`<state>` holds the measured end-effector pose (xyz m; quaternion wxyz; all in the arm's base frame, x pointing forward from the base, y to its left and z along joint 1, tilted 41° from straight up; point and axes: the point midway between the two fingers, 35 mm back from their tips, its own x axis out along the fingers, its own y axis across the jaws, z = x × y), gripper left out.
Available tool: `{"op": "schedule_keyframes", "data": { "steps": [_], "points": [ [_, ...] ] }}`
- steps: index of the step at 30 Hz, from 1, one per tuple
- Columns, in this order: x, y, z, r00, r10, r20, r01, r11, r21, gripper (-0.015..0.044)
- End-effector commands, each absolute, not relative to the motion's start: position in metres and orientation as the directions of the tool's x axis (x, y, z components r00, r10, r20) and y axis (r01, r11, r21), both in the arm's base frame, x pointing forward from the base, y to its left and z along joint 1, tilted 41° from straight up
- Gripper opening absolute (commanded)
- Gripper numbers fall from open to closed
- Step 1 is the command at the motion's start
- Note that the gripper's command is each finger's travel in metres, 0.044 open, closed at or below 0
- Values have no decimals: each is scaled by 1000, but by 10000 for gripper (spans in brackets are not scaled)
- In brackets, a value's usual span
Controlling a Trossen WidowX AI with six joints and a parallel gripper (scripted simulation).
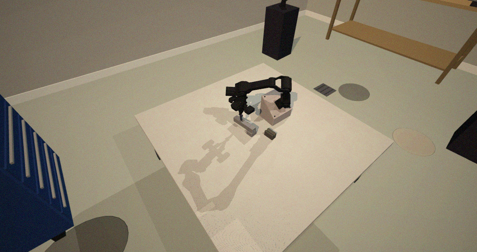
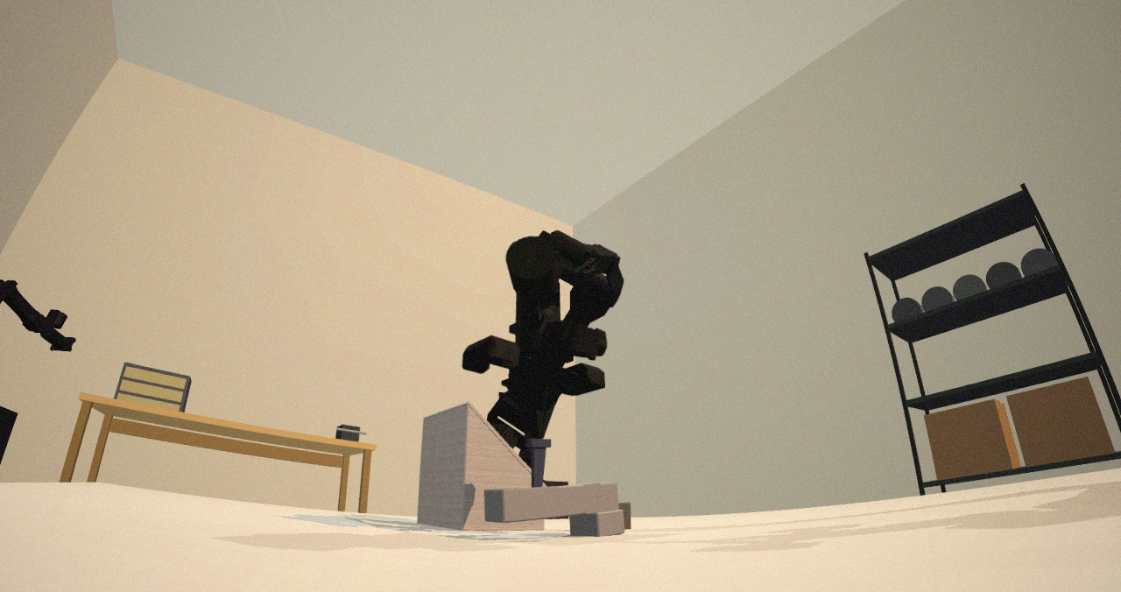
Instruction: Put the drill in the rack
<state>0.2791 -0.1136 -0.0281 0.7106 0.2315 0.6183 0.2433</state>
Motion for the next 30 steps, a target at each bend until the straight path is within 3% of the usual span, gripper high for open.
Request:
{"op": "schedule_keyframes", "data": {
  "steps": [1, 17, 30],
  "points": [
    [274, -104, -41, 85, 640, -764, -54, 768, 638, 0],
    [273, -98, -47, 85, 640, -763, -54, 768, 638, 0],
    [275, -150, 11, 84, 638, -765, -53, 770, 636, 341]
  ]
}}
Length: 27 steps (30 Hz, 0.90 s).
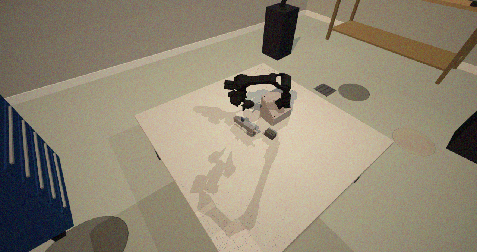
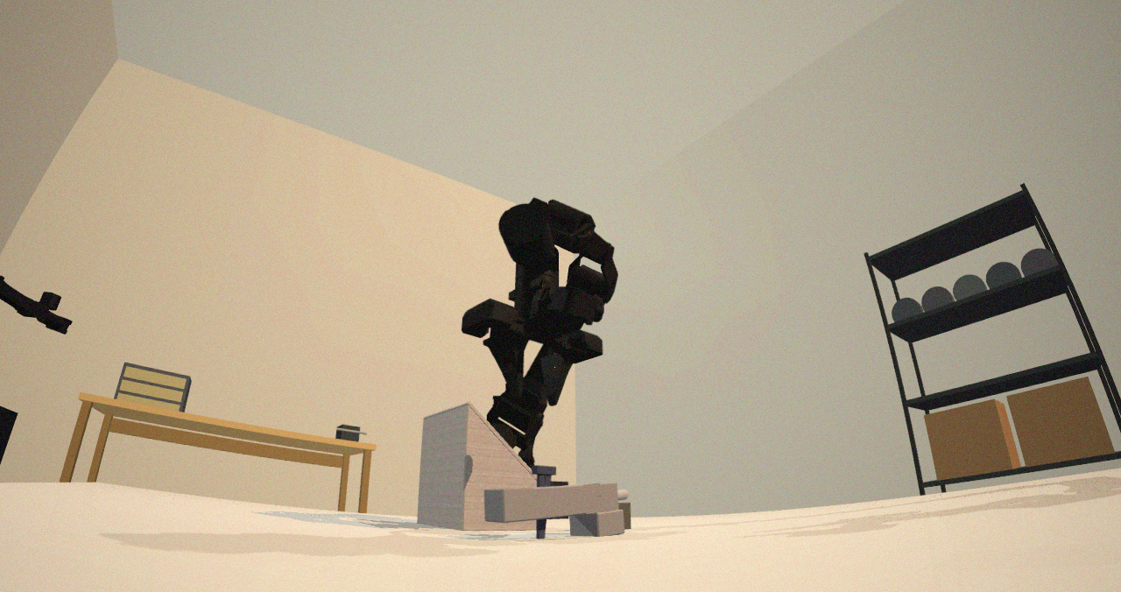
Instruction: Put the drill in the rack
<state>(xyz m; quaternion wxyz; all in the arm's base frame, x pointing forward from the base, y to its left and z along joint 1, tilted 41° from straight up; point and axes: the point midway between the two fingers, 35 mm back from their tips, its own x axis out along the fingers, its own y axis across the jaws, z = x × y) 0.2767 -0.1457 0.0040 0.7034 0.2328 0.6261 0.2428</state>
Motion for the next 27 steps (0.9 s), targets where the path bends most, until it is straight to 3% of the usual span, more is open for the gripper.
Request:
{"op": "schedule_keyframes", "data": {
  "steps": [1, 4, 7, 10, 16, 27],
  "points": [
    [278, -143, 5, 98, 632, -769, -73, 775, 628, 368],
    [288, -103, 15, 95, 621, -778, -388, 742, 546, 440],
    [293, -50, 27, 94, 619, -780, -734, 572, 366, 440],
    [289, -12, 34, 92, 625, -775, -905, 377, 196, 440],
    [273, 43, 44, 84, 647, -758, -995, 18, -95, 440],
    [272, 44, 44, 84, 648, -757, -995, 14, -98, 440]
  ]
}}
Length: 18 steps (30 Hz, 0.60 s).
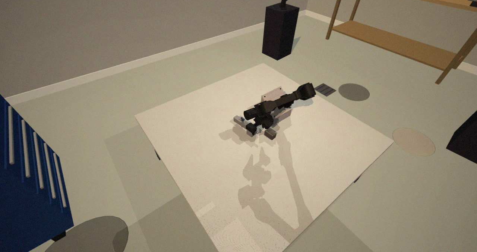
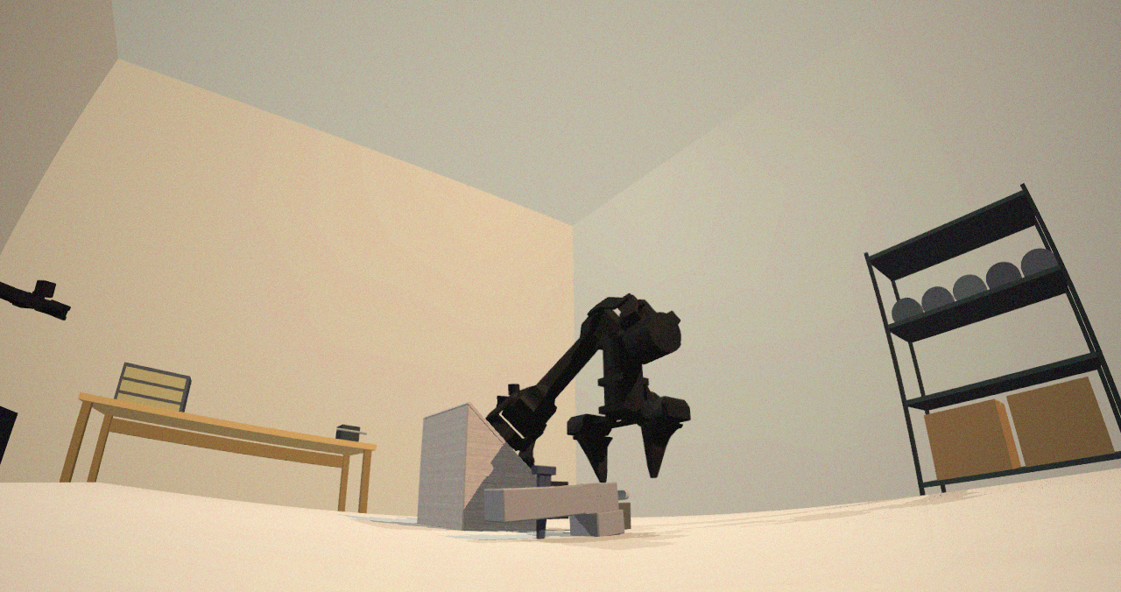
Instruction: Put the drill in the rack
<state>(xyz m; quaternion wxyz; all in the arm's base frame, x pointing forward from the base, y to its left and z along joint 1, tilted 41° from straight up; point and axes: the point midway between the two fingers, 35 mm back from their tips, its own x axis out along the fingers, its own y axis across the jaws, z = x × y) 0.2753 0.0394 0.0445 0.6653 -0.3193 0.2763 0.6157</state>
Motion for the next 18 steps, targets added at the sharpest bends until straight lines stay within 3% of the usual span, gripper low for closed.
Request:
{"op": "schedule_keyframes", "data": {
  "steps": [1, 18],
  "points": [
    [272, 44, 44, 84, 648, -757, -995, 14, -98, 440],
    [274, 49, 33, 84, 647, -758, -995, 14, -98, 440]
  ]
}}
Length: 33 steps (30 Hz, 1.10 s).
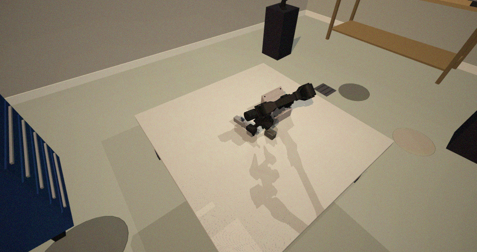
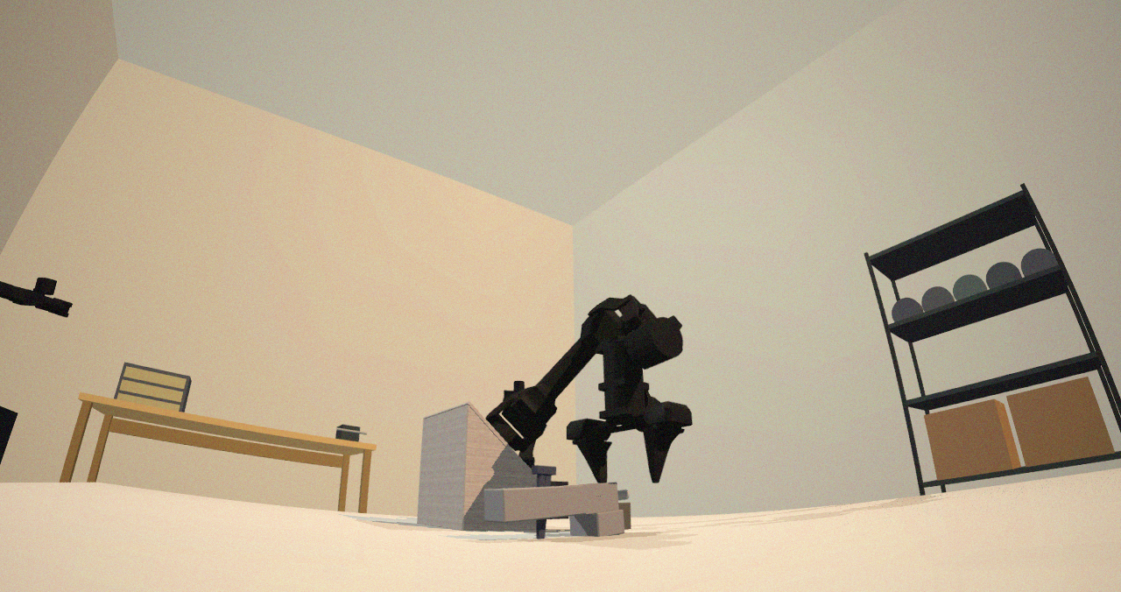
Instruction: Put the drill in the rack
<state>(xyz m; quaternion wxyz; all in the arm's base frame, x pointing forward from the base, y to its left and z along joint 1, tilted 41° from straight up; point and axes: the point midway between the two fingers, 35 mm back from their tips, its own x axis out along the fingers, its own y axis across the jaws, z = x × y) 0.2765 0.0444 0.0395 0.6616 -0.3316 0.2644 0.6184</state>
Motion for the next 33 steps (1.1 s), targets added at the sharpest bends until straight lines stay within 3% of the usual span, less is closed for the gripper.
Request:
{"op": "schedule_keyframes", "data": {
  "steps": [1, 32, 33],
  "points": [
    [275, 49, 31, 84, 647, -758, -995, 14, -98, 440],
    [277, 67, -4, 84, 649, -756, -995, 14, -99, 440],
    [279, 65, -2, 91, 645, -759, -994, 14, -107, 414]
  ]
}}
